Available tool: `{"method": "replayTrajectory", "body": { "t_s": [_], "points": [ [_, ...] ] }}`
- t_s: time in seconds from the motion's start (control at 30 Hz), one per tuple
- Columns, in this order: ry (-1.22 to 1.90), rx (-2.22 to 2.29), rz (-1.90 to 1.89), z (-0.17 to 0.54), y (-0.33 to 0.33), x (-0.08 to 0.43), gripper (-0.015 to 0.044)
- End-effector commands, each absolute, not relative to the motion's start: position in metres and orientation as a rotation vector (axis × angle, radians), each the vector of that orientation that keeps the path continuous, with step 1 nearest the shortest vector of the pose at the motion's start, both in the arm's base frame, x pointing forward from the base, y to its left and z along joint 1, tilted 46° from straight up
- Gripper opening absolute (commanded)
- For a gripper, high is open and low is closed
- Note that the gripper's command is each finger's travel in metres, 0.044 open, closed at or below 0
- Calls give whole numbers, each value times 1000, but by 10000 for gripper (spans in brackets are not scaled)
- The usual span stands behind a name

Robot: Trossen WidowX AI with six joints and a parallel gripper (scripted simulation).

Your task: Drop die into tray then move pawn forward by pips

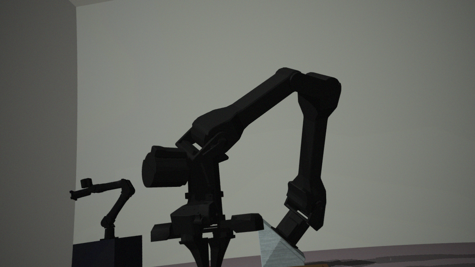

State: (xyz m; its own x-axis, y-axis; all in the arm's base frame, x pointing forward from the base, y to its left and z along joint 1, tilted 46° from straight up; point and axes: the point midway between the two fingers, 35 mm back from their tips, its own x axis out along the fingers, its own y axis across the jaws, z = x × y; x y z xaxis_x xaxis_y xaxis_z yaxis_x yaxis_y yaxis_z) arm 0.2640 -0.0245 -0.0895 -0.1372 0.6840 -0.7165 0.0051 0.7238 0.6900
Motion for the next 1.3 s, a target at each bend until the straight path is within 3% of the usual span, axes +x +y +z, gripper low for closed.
{"method": "replayTrajectory", "body": {
  "t_s": [0.0, 0.03, 0.6, 1.1, 1.13, 1.27],
  "points": [
    [1624, 581, 644, -94, -19, 261, 0],
    [1624, 581, 644, -94, -19, 261, 0],
    [1625, 579, 642, -56, -57, 270, 440],
    [1568, 475, 761, 78, -51, 184, 440],
    [1569, 493, 731, 60, -57, 204, 440],
    [1569, 493, 731, 60, -57, 204, 440]
  ]
}}
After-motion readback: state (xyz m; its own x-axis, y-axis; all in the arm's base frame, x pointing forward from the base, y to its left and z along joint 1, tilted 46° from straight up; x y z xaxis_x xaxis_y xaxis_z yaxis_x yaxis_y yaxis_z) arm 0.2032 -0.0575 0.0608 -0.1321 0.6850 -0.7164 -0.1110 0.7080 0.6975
